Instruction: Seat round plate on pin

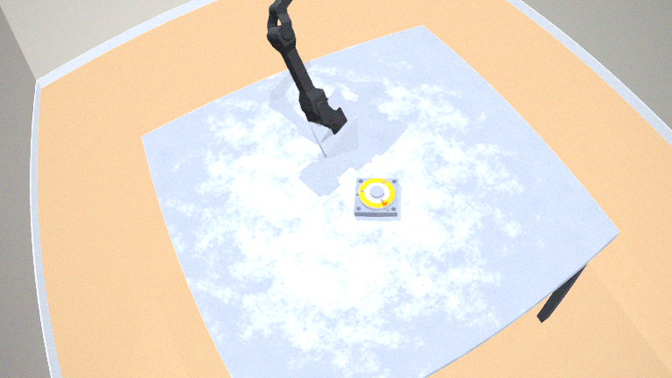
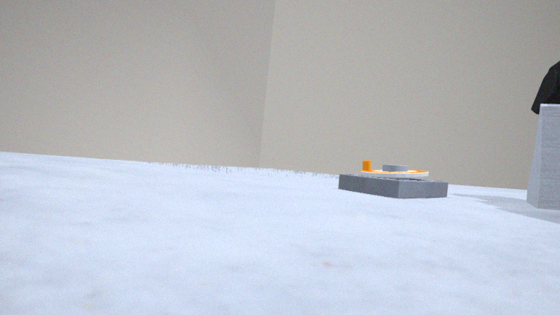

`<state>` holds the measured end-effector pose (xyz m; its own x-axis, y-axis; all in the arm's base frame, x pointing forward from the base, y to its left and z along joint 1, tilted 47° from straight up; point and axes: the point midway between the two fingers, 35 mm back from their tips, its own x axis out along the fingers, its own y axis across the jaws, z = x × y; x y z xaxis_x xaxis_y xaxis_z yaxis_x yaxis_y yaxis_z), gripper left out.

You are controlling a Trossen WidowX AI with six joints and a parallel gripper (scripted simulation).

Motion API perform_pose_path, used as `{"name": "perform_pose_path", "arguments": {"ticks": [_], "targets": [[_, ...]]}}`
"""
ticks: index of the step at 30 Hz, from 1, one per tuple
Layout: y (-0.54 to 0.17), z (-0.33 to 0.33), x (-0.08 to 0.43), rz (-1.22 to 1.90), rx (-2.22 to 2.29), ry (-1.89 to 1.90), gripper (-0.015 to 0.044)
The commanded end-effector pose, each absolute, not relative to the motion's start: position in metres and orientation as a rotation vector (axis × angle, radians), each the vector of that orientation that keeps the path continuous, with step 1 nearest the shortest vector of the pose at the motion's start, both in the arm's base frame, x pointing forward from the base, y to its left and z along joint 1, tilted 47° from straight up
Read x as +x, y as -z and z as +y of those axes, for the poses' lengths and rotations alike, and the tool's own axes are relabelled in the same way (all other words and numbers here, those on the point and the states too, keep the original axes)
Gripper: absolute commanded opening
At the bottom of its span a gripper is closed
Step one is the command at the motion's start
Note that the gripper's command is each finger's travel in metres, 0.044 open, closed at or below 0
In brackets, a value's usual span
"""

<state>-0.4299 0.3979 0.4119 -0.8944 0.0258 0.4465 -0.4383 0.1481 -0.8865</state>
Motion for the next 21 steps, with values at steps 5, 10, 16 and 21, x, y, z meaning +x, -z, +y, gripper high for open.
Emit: {"name": "perform_pose_path", "arguments": {"ticks": [5, 10, 16, 21], "targets": [[-0.383, 0.464, -0.383, -1.873, 0.144, -1.941, 0.0269], [-0.359, 0.509, -0.343, -1.647, -0.028, -2.033, 0.0137], [-0.314, 0.571, -0.265, -1.232, -0.265, -2.097, 0.0], [-0.277, 0.602, -0.201, -0.929, -0.405, -2.076, 0.0]]}}
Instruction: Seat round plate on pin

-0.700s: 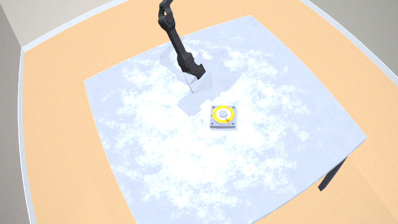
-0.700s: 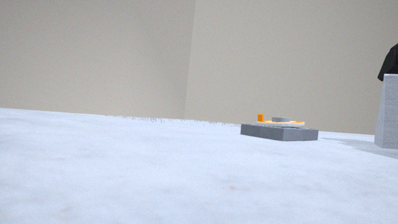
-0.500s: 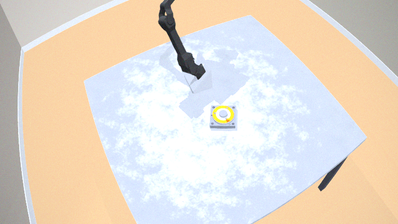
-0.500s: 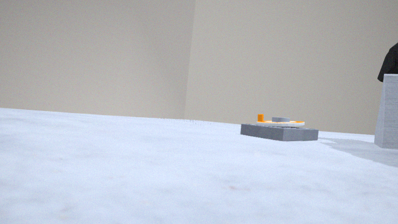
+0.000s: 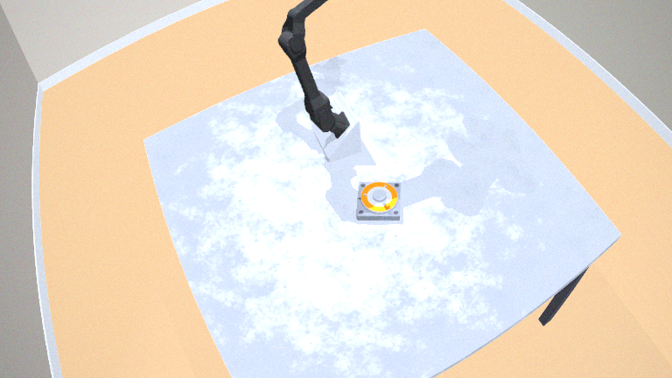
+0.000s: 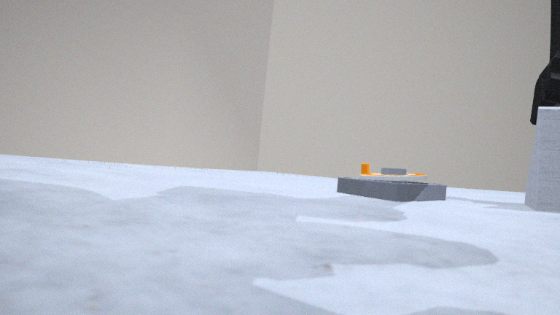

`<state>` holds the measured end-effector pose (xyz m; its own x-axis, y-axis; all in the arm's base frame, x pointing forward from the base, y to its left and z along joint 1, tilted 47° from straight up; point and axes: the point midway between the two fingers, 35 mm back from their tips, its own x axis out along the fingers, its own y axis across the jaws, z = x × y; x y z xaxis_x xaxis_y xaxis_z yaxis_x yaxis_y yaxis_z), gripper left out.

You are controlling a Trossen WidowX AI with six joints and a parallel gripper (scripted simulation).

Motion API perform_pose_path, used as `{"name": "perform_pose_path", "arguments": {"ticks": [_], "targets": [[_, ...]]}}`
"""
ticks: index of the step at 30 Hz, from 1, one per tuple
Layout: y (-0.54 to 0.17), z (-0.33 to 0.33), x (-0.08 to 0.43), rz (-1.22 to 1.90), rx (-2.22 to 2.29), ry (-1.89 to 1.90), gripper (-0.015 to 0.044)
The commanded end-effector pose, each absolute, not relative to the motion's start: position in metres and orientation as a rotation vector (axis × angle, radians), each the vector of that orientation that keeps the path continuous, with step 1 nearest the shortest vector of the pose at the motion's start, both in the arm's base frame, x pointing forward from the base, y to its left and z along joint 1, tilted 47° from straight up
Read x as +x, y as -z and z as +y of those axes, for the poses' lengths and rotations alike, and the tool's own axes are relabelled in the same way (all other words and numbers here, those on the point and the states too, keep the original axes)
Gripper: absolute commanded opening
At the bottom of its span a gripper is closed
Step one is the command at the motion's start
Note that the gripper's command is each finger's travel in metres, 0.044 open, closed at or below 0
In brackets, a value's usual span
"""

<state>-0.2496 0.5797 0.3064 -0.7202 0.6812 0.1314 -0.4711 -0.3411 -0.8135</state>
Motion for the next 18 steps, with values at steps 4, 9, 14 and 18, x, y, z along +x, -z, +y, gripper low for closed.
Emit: {"name": "perform_pose_path", "arguments": {"ticks": [4, 9, 14, 18], "targets": [[-0.251, 0.616, -0.155, -0.722, -0.481, -2.038, 0.0], [-0.207, 0.622, -0.078, -0.342, -0.556, -1.958, 0.0], [-0.167, 0.616, -0.006, -0.063, -0.617, -1.81, 0.0], [-0.137, 0.602, 0.05, 0.138, -0.652, -1.669, 0.0]]}}
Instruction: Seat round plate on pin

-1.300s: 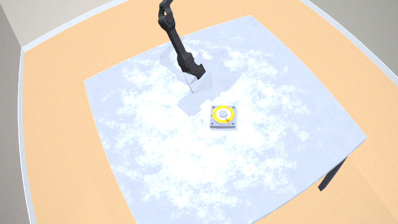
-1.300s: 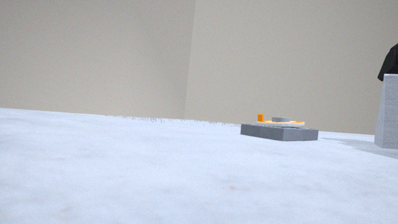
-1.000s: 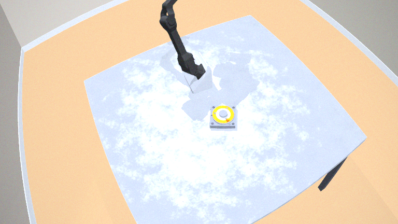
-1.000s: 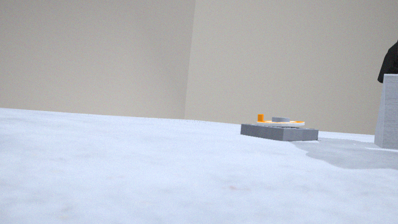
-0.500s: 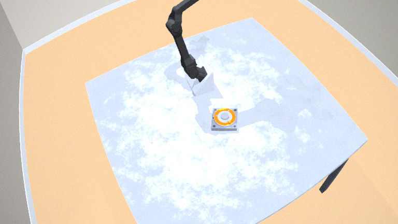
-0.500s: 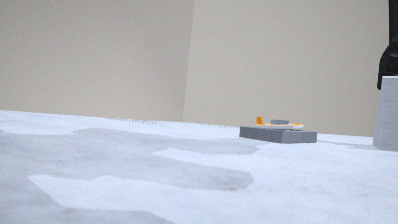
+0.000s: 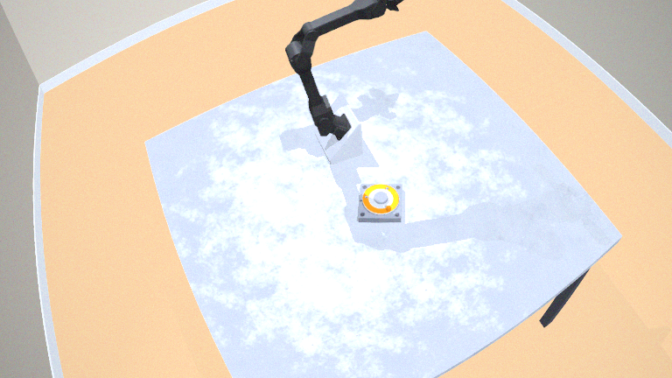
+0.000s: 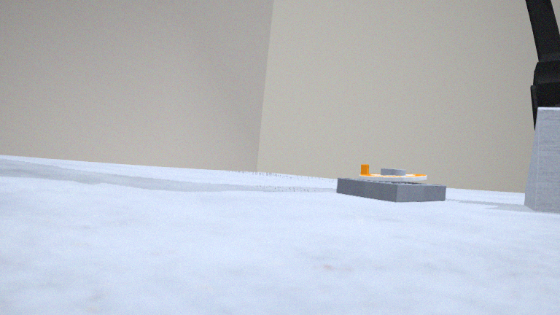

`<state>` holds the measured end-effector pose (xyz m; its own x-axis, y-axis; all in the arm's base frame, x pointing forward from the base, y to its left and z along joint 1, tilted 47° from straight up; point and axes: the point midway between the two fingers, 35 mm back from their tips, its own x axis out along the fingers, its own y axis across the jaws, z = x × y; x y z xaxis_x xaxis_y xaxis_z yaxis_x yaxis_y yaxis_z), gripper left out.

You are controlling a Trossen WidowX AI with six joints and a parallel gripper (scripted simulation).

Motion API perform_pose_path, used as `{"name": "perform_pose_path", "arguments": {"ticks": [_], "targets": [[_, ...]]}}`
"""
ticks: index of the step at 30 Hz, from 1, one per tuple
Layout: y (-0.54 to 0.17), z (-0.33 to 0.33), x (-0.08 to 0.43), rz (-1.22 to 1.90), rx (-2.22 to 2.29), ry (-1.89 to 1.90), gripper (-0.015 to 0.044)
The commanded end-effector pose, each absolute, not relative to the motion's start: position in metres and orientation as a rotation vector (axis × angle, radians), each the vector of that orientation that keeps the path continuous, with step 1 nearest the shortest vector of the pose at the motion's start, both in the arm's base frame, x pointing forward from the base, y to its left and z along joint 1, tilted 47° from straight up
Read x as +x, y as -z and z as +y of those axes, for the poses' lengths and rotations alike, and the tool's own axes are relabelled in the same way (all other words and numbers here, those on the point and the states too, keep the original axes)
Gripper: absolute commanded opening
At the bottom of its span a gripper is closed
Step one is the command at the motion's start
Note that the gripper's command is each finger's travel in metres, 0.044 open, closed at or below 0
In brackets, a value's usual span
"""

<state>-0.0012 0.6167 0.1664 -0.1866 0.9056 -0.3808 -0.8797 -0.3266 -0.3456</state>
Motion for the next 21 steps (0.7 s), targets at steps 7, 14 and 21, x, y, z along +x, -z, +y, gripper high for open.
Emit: {"name": "perform_pose_path", "arguments": {"ticks": [7, 14, 21], "targets": [[-0.088, 0.557, 0.141, 0.455, -0.688, -1.385, 0.0], [-0.045, 0.487, 0.22, 0.734, -0.7, -1.06, 0.0], [-0.012, 0.396, 0.279, 0.974, -0.696, -0.702, 0.0]]}}
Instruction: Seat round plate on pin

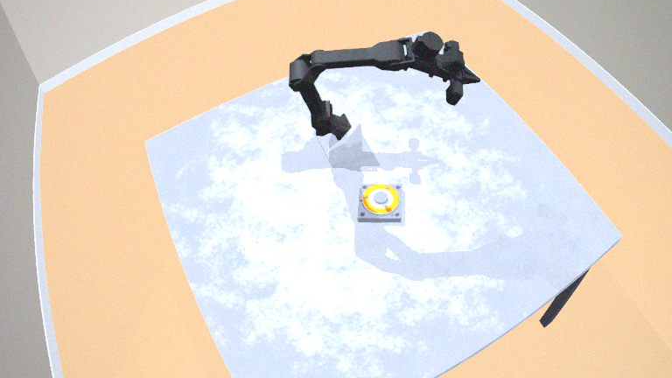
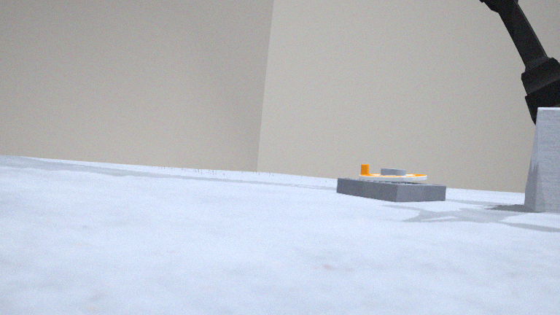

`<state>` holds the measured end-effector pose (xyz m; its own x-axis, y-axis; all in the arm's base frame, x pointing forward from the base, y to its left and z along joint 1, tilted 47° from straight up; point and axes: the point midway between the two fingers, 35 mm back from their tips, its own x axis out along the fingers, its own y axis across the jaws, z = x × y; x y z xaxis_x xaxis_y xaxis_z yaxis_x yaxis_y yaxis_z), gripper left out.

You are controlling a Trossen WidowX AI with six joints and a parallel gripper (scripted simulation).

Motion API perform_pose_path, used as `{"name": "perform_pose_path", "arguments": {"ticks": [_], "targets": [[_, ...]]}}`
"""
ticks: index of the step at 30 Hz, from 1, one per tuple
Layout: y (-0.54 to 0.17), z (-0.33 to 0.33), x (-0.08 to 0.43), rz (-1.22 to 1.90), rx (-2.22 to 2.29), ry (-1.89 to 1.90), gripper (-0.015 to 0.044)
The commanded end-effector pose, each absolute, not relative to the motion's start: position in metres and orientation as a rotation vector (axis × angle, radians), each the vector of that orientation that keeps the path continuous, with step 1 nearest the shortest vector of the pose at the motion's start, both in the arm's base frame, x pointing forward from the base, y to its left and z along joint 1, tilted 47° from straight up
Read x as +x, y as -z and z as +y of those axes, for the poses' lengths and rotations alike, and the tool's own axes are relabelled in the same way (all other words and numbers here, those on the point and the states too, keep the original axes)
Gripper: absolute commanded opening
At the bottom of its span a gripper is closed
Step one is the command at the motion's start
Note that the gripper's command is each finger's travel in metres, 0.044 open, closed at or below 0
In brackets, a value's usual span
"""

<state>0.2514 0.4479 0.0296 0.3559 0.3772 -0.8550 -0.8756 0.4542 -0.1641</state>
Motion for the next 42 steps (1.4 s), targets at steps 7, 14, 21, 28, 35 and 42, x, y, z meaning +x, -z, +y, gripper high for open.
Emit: {"name": "perform_pose_path", "arguments": {"ticks": [7, 14, 21, 28, 35, 42], "targets": [[0.008, 0.29, 0.316, 1.177, -0.69, -0.314, 0.0], [0.013, 0.188, 0.327, 1.326, -0.696, 0.052, 0.0], [0.0, 0.076, 0.314, 1.458, -0.73, 0.462, 0.0], [-0.003, 0.061, 0.311, 1.473, -0.739, 0.517, 0.0], [0.014, 0.049, 0.311, 1.473, -0.738, 0.517, 0.0], [0.034, 0.03, 0.311, 1.473, -0.74, 0.519, 0.0]]}}
